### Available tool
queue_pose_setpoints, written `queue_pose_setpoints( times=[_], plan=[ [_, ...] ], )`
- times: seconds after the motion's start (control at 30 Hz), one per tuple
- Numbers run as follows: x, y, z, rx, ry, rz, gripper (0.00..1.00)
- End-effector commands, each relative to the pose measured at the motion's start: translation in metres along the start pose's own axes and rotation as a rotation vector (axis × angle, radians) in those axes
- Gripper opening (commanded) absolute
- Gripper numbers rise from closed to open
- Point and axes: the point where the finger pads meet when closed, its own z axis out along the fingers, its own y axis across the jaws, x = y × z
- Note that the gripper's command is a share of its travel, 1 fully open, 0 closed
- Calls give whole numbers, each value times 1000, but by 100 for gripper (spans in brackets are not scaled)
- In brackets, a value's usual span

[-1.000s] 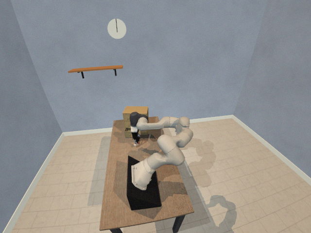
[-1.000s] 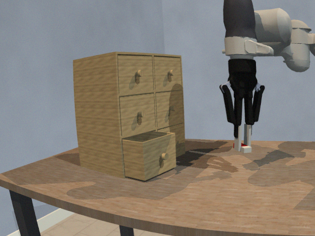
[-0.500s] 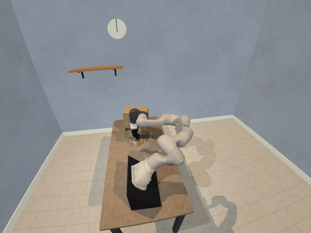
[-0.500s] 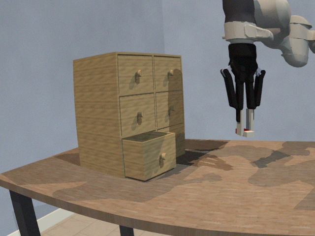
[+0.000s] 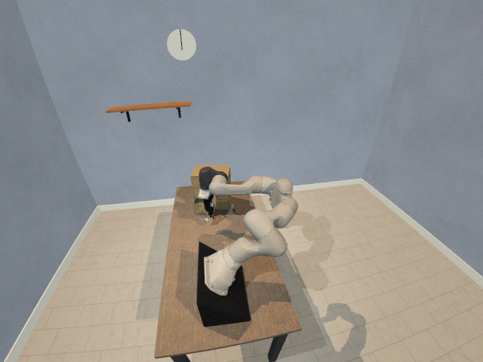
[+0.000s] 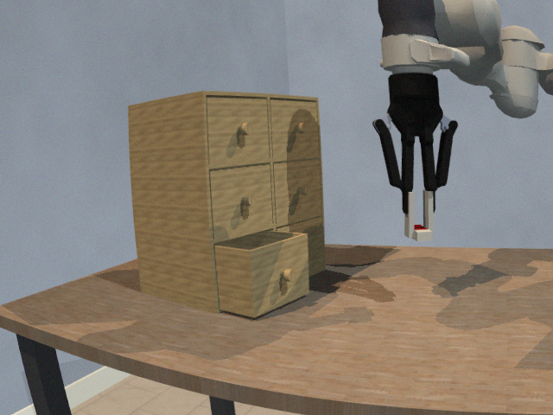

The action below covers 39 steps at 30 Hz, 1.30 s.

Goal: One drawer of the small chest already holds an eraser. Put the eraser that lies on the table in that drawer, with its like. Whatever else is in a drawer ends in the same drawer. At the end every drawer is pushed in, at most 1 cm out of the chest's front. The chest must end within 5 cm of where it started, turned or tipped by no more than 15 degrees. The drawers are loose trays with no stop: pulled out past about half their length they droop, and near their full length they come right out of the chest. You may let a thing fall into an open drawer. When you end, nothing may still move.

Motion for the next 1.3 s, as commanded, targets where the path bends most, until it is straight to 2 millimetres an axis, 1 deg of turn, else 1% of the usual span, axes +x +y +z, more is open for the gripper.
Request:
queue_pose_setpoints(
  times=[0.0, 0.1, 0.13, 0.37, 0.4, 0.53, 0.57, 0.77, 0.8, 1.0, 1.03, 1.23, 1.27],
  plan=[
    [5, 5, -1, 0, -2, 209, 11],
    [5, 5, -1, 0, -2, 209, 11],
    [8, 12, -1, -1, 1, 314, 11],
    [8, 12, -1, -1, 1, 314, 11],
    [12, 19, -2, -1, 3, 428, 11],
    [12, 19, -2, -1, 3, 428, 11],
    [16, 27, -2, -1, 5, 551, 11],
    [16, 27, -2, -1, 5, 551, 11],
    [20, 34, -3, -1, 7, 681, 11],
    [20, 34, -3, -1, 7, 681, 11],
    [25, 42, -3, 0, 9, 815, 11],
    [25, 42, -3, 0, 9, 815, 11],
    [30, 50, -3, 1, 9, 953, 11]
  ],
)
